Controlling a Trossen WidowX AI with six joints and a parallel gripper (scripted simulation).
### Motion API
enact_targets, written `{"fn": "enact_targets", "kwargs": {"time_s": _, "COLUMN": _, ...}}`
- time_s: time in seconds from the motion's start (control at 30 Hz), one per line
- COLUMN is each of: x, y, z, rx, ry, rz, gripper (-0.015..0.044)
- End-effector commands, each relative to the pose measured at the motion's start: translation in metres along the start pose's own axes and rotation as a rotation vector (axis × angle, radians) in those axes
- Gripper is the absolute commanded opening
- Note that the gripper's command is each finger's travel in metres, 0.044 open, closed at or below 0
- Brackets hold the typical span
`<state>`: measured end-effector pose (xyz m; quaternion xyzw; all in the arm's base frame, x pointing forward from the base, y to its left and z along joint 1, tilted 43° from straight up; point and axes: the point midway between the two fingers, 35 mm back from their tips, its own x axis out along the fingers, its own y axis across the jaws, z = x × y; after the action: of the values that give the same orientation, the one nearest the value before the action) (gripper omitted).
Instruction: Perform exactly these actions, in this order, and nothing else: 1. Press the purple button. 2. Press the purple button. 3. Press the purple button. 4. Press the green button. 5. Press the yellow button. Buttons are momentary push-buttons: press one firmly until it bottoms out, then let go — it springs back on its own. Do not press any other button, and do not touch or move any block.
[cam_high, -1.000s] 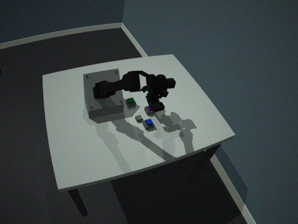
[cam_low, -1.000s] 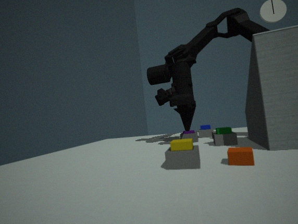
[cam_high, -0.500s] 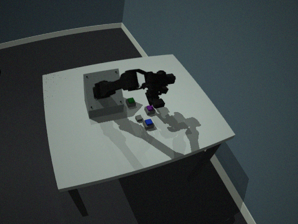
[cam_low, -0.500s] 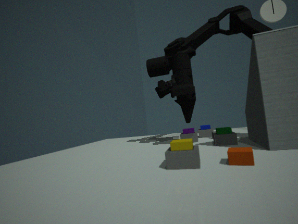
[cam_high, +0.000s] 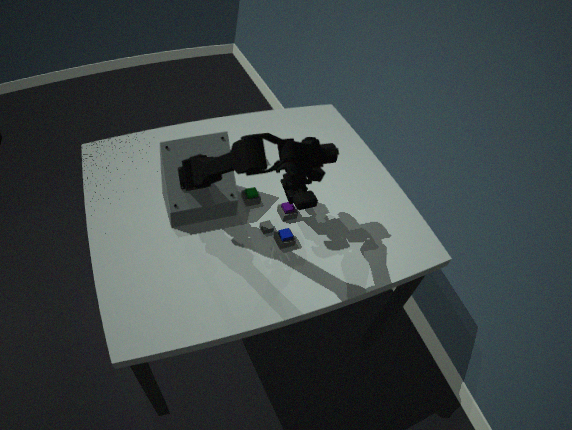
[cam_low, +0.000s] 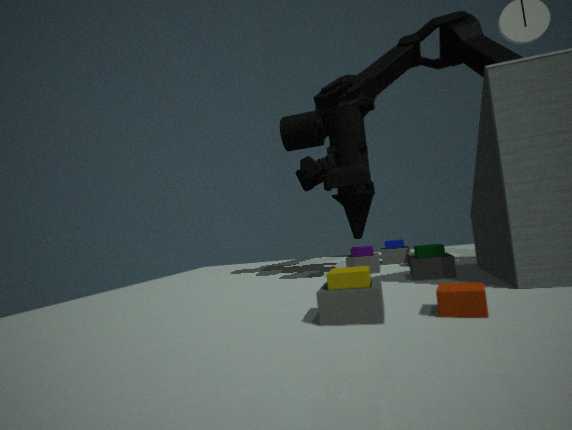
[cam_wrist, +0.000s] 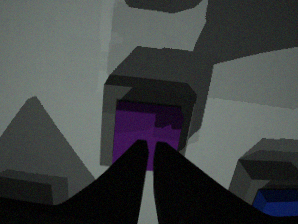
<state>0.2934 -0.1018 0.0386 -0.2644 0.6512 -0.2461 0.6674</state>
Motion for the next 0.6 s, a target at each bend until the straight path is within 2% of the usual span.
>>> {"fn": "enact_targets", "kwargs": {"time_s": 0.0, "x": 0.008, "y": 0.001, "z": -0.003, "rx": -0.010, "ry": 0.009, "rz": -0.004, "gripper": 0.0020}}
{"fn": "enact_targets", "kwargs": {"time_s": 0.57, "x": 0.022, "y": 0.000, "z": -0.004, "rx": -0.010, "ry": 0.009, "rz": -0.005, "gripper": 0.0020}}
